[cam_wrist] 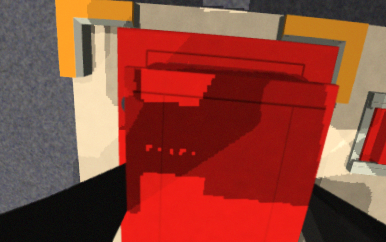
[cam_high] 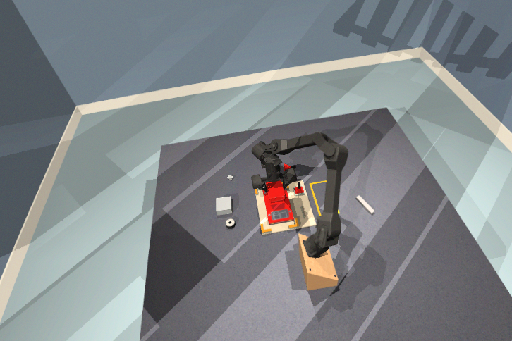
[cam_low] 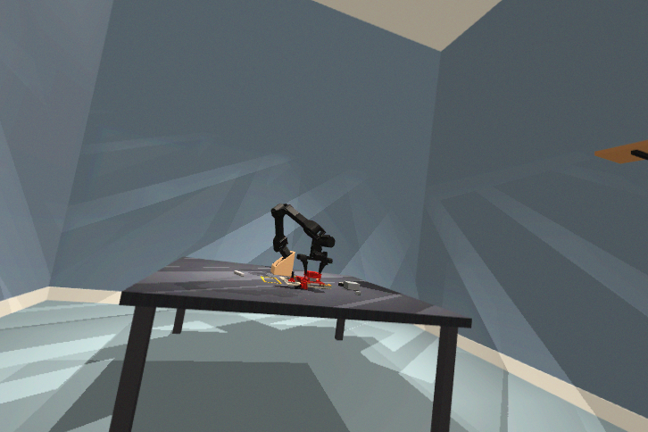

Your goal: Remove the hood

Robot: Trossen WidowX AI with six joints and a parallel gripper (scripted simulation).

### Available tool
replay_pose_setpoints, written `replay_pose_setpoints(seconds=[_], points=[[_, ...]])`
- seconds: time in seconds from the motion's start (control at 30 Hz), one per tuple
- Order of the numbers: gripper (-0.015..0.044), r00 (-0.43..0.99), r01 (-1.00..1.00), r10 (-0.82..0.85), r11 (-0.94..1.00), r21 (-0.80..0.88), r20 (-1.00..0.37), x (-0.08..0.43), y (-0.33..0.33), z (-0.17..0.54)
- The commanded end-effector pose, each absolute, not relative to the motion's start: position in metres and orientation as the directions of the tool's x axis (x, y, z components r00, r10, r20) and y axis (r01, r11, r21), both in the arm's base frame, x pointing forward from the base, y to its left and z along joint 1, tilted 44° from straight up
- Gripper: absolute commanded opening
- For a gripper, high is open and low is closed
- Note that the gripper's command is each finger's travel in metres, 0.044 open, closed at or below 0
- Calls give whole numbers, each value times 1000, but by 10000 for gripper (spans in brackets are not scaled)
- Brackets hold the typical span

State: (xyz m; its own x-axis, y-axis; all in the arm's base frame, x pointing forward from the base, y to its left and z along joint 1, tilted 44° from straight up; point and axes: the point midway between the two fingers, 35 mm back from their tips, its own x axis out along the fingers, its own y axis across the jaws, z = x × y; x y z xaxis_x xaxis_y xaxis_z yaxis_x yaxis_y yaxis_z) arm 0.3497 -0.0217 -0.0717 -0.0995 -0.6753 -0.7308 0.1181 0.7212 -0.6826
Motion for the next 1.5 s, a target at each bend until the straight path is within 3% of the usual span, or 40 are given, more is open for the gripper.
replay_pose_setpoints(seconds=[0.0,0.63,1.47], points=[[0,-98,125,-671,724,-678,-735,351,-19,-70],[0,-99,125,-670,725,-677,-736,356,16,-33],[0,-100,129,-652,740,-660,-751,329,-73,51]])
